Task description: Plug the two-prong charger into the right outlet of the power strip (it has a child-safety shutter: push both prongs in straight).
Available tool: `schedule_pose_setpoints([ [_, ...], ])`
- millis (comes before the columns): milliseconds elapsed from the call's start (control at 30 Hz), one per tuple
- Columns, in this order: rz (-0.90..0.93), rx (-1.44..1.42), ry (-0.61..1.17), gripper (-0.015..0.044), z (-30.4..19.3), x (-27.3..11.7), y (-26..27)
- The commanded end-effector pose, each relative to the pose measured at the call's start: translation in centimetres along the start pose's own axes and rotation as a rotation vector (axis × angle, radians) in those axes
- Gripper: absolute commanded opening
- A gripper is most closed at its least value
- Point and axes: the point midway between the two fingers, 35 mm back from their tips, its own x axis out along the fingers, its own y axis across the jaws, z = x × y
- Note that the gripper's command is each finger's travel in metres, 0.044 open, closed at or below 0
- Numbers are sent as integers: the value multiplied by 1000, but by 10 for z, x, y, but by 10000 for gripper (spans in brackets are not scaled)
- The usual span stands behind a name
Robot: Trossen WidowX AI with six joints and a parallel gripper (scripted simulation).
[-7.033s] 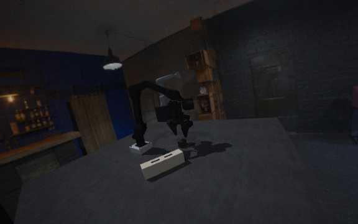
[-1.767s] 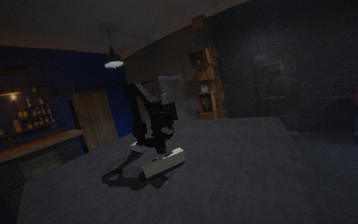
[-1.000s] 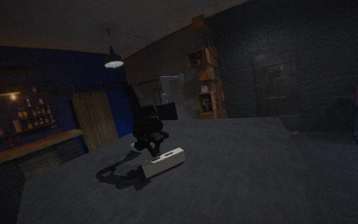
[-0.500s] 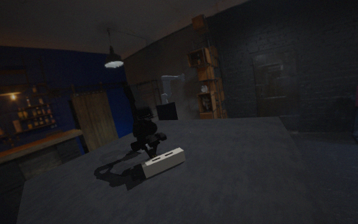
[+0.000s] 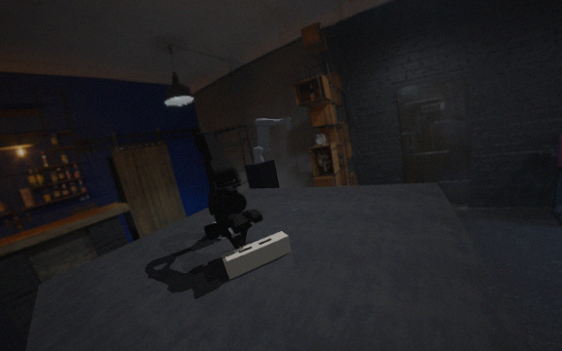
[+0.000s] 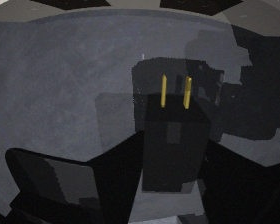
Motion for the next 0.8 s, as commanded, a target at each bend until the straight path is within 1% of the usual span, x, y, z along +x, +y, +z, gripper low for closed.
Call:
schedule_pose_setpoints([
  [0, 5, 16, -7, 0, 7, -1, -1],
  [767, 8, 55, -9, 0, 30, -1, -6],
])
